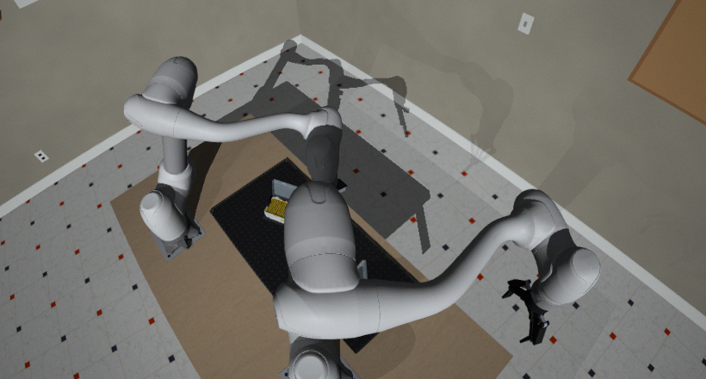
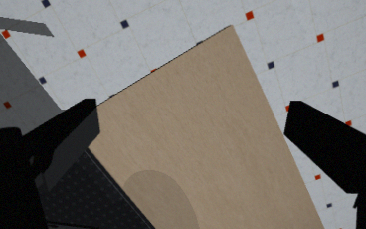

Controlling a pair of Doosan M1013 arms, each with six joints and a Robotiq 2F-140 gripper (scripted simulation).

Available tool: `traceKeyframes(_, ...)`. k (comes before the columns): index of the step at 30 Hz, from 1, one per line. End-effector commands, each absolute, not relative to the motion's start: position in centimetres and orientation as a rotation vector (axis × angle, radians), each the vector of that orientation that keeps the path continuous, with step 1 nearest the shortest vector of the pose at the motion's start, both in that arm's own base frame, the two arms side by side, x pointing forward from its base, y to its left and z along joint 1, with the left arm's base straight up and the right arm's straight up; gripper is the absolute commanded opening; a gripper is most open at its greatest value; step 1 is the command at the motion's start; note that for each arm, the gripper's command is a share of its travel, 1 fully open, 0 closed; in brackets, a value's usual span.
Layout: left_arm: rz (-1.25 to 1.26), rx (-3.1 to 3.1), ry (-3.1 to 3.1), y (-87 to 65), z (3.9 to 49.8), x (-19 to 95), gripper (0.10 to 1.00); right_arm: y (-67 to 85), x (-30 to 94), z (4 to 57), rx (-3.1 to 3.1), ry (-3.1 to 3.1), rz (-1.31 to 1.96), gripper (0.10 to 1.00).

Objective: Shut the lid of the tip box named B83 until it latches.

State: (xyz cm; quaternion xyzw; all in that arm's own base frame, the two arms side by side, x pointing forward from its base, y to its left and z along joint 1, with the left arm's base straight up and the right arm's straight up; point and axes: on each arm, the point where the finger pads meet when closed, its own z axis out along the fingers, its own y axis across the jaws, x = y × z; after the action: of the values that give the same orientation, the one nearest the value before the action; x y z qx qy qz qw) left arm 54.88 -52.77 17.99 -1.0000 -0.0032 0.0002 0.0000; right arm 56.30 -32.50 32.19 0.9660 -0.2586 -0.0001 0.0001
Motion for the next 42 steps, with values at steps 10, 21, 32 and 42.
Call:
traceKeyframes(10, -0.002, -3.142, -0.010, -52.8, 18.3, 53.2, 0.099, -32.5, 56.3, 32.3, 3.035, -0.813, 0.003, 1.000)
traceKeyframes(21, -0.002, -3.142, -0.010, -52.8, 18.4, 52.4, 0.099, -32.5, 56.3, 32.3, 3.035, -0.813, 0.003, 1.000)
traceKeyframes(32, -0.002, -3.142, -0.010, -52.8, 18.4, 52.4, 0.099, -32.5, 56.3, 32.3, 3.035, -0.813, 0.003, 1.000)
traceKeyframes(42, -0.002, -3.142, -0.010, -52.8, 19.4, 52.4, 0.099, -32.5, 56.3, 32.3, 3.035, -0.813, 0.003, 1.000)
